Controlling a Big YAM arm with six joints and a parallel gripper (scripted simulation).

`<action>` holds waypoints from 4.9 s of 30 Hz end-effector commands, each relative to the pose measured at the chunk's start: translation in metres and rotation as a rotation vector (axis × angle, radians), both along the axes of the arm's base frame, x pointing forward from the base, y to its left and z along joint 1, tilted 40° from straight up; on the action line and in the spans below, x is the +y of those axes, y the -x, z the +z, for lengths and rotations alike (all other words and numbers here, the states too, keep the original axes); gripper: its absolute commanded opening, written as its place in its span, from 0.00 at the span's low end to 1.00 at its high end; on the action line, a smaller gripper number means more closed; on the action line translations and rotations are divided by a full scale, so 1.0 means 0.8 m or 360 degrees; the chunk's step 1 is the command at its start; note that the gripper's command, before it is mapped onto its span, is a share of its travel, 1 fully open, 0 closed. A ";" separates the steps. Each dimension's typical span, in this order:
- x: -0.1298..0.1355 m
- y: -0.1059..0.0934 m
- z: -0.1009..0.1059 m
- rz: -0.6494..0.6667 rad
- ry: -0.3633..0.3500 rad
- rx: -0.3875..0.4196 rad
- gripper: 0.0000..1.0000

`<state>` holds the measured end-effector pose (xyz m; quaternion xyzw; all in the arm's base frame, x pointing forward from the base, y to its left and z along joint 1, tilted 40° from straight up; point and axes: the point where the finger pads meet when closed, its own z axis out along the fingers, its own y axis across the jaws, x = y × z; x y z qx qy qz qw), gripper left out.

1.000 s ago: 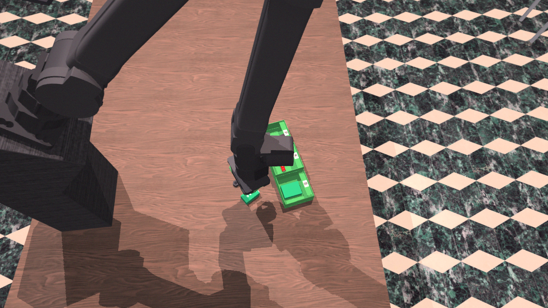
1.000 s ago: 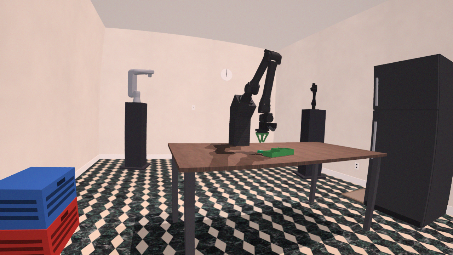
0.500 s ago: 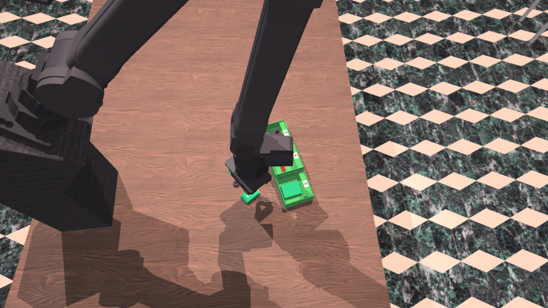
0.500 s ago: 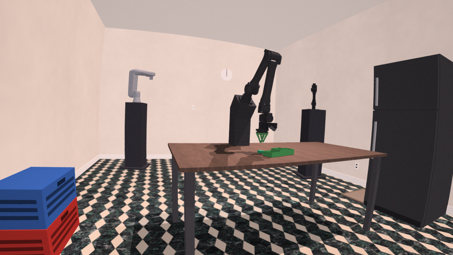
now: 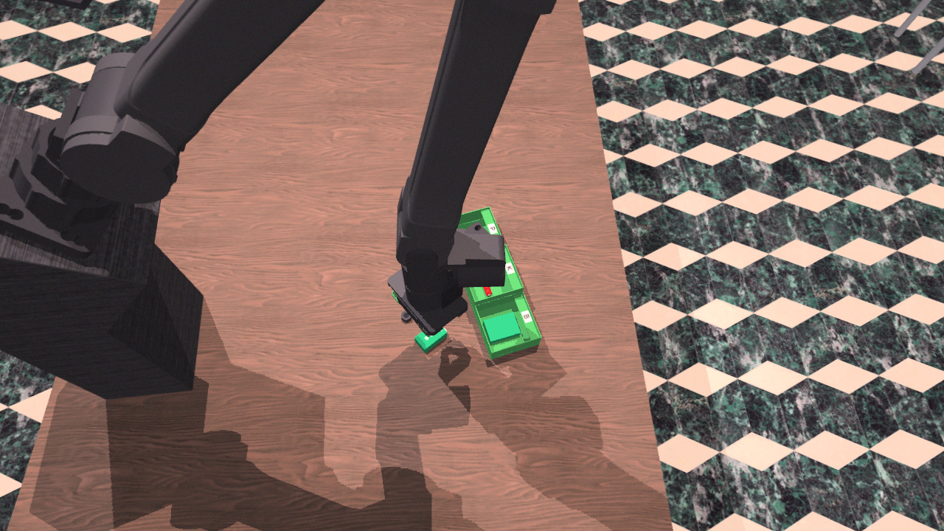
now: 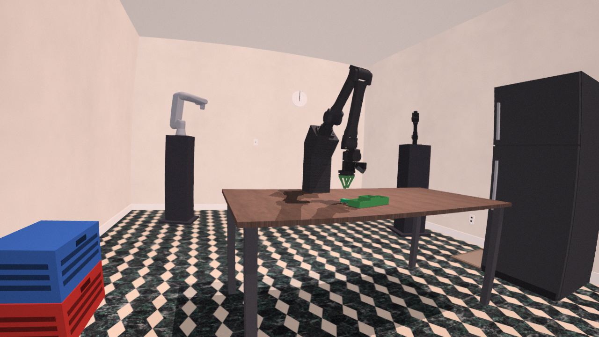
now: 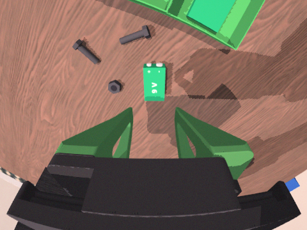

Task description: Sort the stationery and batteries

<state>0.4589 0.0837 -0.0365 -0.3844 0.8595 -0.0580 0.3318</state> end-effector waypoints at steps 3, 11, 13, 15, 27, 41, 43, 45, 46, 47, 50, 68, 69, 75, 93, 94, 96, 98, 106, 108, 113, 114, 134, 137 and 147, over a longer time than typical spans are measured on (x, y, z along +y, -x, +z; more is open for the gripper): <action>-0.008 -0.003 0.010 0.0009 0.0011 -0.0033 0.41; -0.001 -0.011 -0.007 0.0023 0.0014 -0.0025 0.41; 0.004 -0.016 -0.015 0.0030 0.0014 -0.0024 0.41; 0.010 -0.020 -0.024 0.0033 0.0010 -0.0023 0.41; 0.017 -0.050 -0.064 0.0010 -0.0005 -0.0018 0.41; 0.022 -0.059 -0.078 0.0015 -0.0004 -0.0018 0.41; 0.018 -0.048 -0.085 0.0012 0.0003 0.0018 0.41; 0.019 -0.054 -0.075 0.0010 -0.0001 -0.0003 0.41; 0.020 -0.057 -0.071 0.0011 -0.0003 -0.0012 0.41; 0.020 -0.058 -0.070 0.0011 -0.0003 -0.0012 0.41; 0.021 -0.060 -0.067 0.0012 -0.0003 -0.0014 0.41; 0.016 -0.056 -0.072 0.0013 0.0006 -0.0009 0.21; 0.016 -0.056 -0.072 0.0013 0.0006 -0.0009 0.21; 0.016 -0.056 -0.072 0.0013 0.0006 -0.0009 0.21; 0.017 -0.037 -0.056 0.0013 0.0000 0.0004 0.21; 0.014 -0.035 -0.052 0.0009 0.0000 0.0003 0.21; 0.011 -0.031 -0.046 0.0007 0.0002 0.0002 0.21; 0.008 -0.026 -0.040 0.0005 0.0003 0.0001 0.21; -0.002 -0.007 -0.014 0.0005 0.0010 -0.0004 0.21; -0.001 -0.004 -0.011 0.0012 0.0012 -0.0005 0.21; 0.002 -0.011 -0.022 0.0017 0.0016 0.0006 0.21; 0.001 -0.006 -0.025 0.0017 0.0017 0.0016 0.21; 0.003 -0.010 -0.015 0.0013 0.0005 -0.0012 0.21; -0.003 -0.007 -0.022 0.0011 0.0014 0.0002 0.21; 0.003 -0.010 -0.015 0.0013 0.0005 -0.0012 0.21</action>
